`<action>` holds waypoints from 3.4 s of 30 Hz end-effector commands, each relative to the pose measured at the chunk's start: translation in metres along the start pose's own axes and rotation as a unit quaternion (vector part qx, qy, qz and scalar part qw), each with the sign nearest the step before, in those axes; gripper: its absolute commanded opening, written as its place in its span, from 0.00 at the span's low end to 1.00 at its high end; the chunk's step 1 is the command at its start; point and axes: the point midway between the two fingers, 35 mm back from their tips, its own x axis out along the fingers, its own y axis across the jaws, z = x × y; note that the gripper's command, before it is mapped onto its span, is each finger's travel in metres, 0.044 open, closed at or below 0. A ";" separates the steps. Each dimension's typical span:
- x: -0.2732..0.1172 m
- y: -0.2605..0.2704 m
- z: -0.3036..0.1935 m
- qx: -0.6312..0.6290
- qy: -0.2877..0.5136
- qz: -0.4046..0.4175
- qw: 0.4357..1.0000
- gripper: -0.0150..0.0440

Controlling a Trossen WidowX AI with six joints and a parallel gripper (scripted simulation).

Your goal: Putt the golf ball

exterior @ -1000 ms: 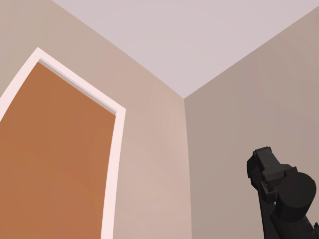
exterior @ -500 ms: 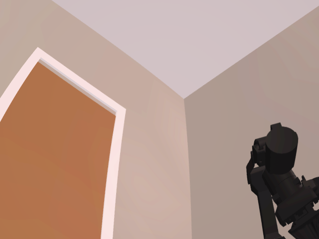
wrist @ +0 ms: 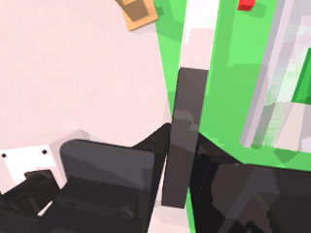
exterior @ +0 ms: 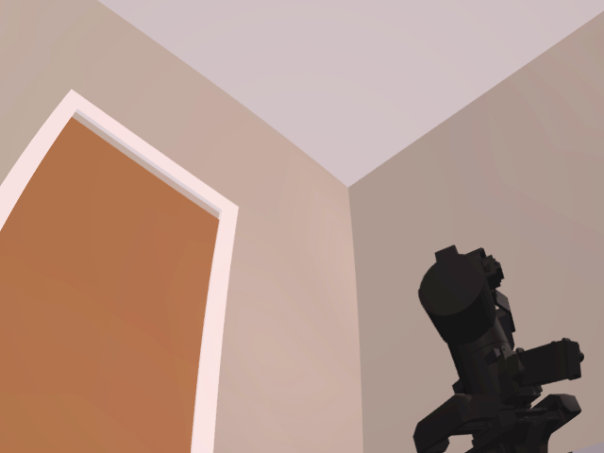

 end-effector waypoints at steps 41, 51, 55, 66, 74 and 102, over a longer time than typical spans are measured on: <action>-0.100 -0.032 -0.217 0.694 0.123 -0.005 0.709 0.25; -0.098 -0.030 -0.225 0.712 0.126 -0.004 0.690 0.25; -0.083 -0.032 -0.228 0.712 0.127 -0.003 0.690 0.25; -0.062 -0.033 -0.231 0.713 0.128 -0.001 0.690 0.25; -0.050 -0.034 -0.234 0.713 0.128 -0.001 0.690 0.25; -0.039 -0.036 -0.251 0.712 0.127 -0.002 0.691 0.25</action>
